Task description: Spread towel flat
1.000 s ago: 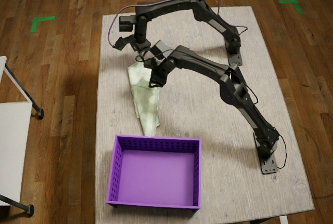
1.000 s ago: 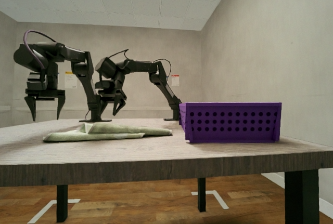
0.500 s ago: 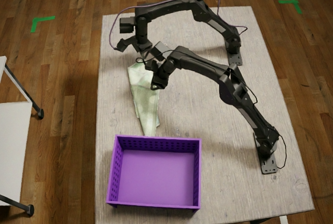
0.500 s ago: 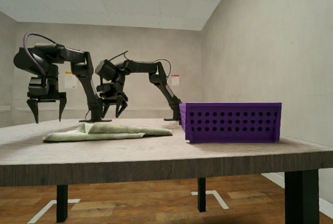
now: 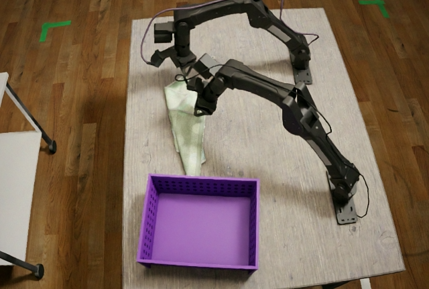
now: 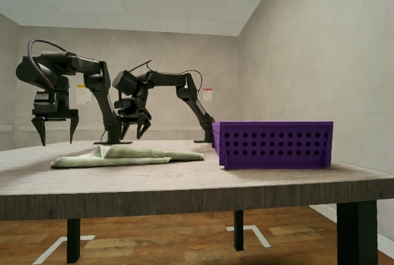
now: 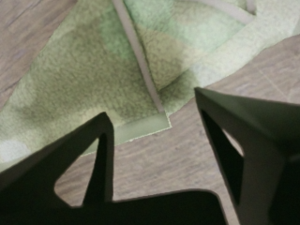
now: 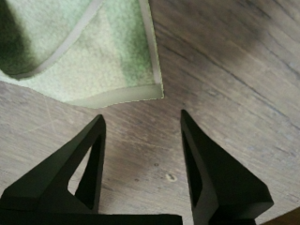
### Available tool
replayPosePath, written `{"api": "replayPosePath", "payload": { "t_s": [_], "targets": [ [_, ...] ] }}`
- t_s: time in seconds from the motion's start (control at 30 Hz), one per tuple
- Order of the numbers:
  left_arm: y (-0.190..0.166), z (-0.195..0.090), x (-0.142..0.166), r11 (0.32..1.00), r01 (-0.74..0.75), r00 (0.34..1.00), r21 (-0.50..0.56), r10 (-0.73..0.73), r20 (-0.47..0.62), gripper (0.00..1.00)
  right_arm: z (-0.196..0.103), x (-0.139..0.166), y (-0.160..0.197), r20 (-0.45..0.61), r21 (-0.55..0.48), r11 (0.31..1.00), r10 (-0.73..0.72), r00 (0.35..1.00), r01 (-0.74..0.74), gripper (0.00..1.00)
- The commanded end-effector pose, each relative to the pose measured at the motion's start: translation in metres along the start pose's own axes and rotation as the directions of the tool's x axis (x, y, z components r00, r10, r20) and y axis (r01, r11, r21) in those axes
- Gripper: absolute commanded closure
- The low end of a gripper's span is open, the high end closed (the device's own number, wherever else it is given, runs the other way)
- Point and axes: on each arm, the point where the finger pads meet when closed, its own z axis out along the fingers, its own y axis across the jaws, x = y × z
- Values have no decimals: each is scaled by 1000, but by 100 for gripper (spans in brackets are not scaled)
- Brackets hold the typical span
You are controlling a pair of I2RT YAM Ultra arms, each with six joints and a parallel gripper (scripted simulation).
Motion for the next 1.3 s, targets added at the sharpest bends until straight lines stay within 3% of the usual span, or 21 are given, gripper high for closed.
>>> {"api": "replayPosePath", "payload": {
  "t_s": [0.0,0.13,0.17,0.2,0.27,0.37,0.43,0.5,0.53,0.6,0.67,0.7,0.77,0.8,0.87,0.93,0.97,1.07,1.13,1.2,1.27],
  "targets": [
    [0,-7,-4,1000,3,1000,4,-3,9,40,-6,-1,1,10,3,1000,-1,1000,1,40],
    [0,-7,-4,1000,3,1000,4,-3,9,40,-6,-1,1,10,3,1000,-1,1000,1,40],
    [4,-25,-13,998,-9,996,69,2,94,0,-25,-5,-2,97,66,997,24,995,-31,0],
    [4,-40,-19,995,-20,990,100,6,138,0,-40,-11,-1,179,112,992,35,983,-55,0],
    [-2,-65,-28,994,-28,990,105,14,139,0,-53,-14,-6,179,113,992,40,983,-61,0],
    [-5,-77,-41,992,-22,985,122,0,175,0,-67,-24,-10,217,130,990,32,976,-61,0],
    [5,-96,-37,983,-61,965,174,14,261,0,-86,-20,-4,344,183,975,56,937,-126,0],
    [5,-96,-37,983,-61,965,174,14,261,0,-86,-20,-4,344,183,975,56,937,-126,0],
    [4,-112,-40,982,-65,965,176,17,261,0,-101,-21,-7,344,184,974,62,937,-132,0],
    [10,-144,-45,966,-114,923,233,16,385,0,-133,-22,-2,505,229,952,62,861,-203,0],
    [9,-176,-46,963,-123,922,238,23,385,0,-149,-21,-4,505,230,950,68,860,-210,0],
    [9,-177,-46,963,-124,922,238,23,385,0,-149,-21,-4,505,230,950,68,860,-210,0],
    [21,-207,-46,945,-174,862,275,11,508,0,-181,-19,4,645,247,929,56,762,-277,0],
    [21,-224,-44,944,-180,861,278,15,508,0,-197,-15,3,654,249,924,60,754,-289,0],
    [20,-230,-43,942,-184,861,280,17,508,0,-197,-15,3,654,249,924,60,754,-289,0],
    [33,-260,-38,924,-240,781,298,1,624,0,-227,-8,14,782,242,903,35,623,-355,0],
    [34,-276,-34,921,-246,781,302,4,624,0,-243,-2,14,784,242,899,39,619,-364,0],
    [33,-280,-33,920,-249,781,303,5,624,0,-243,-2,14,784,242,899,39,619,-364,0],
    [48,-308,-23,903,-306,682,303,-14,731,0,-271,9,27,887,212,883,6,461,-420,0],
    [48,-325,-15,898,-314,682,307,-11,731,0,-286,17,27,887,213,878,10,461,-428,0],
    [64,-351,-1,884,-368,564,288,-33,825,0,-311,32,42,946,174,873,-19,324,-456,0]
  ]
}}
